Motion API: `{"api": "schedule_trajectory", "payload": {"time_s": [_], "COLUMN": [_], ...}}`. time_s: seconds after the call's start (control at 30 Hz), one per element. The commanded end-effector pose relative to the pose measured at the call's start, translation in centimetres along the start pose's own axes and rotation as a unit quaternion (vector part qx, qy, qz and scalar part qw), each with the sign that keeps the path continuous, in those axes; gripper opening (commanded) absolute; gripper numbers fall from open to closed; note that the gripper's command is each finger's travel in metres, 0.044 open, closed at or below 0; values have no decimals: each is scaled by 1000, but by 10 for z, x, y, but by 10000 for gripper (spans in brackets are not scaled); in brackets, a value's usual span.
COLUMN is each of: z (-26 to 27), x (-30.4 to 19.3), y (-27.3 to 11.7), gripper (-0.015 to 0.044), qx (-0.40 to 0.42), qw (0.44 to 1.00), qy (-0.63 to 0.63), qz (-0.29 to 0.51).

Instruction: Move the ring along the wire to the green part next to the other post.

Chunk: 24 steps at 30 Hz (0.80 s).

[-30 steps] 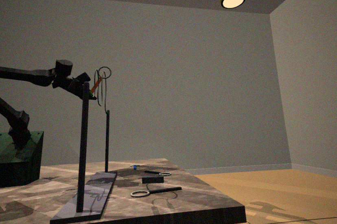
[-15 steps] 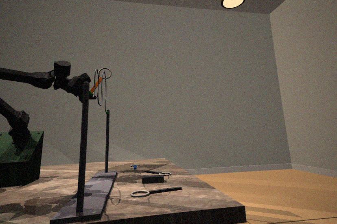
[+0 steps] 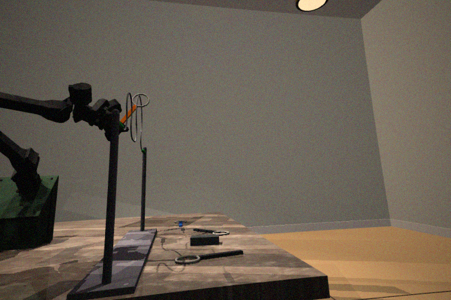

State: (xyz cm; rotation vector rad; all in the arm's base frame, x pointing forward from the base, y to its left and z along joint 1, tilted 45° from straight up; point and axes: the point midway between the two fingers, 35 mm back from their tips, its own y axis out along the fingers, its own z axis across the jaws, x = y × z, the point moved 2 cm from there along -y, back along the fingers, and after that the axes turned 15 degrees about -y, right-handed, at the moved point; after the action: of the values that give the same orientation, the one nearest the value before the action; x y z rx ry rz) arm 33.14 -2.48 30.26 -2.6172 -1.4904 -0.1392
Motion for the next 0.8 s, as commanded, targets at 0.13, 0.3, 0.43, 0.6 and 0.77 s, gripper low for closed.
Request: {"api": "schedule_trajectory", "payload": {"time_s": [0.13, 0.3, 0.43, 0.6, 0.77], "z": [-4, -5, -7, -9, -10], "x": [-2, -2, -2, -3, -3], "y": [0, 0, 0, 0, 0], "gripper": [-150, -150, -150, -150, -150], "qx": [-26, -42, -54, -70, -85], "qw": [999, 997, 994, 990, 985], "qy": [-44, -71, -93, -121, -148], "qz": [2, 2, 3, 3, 4]}}
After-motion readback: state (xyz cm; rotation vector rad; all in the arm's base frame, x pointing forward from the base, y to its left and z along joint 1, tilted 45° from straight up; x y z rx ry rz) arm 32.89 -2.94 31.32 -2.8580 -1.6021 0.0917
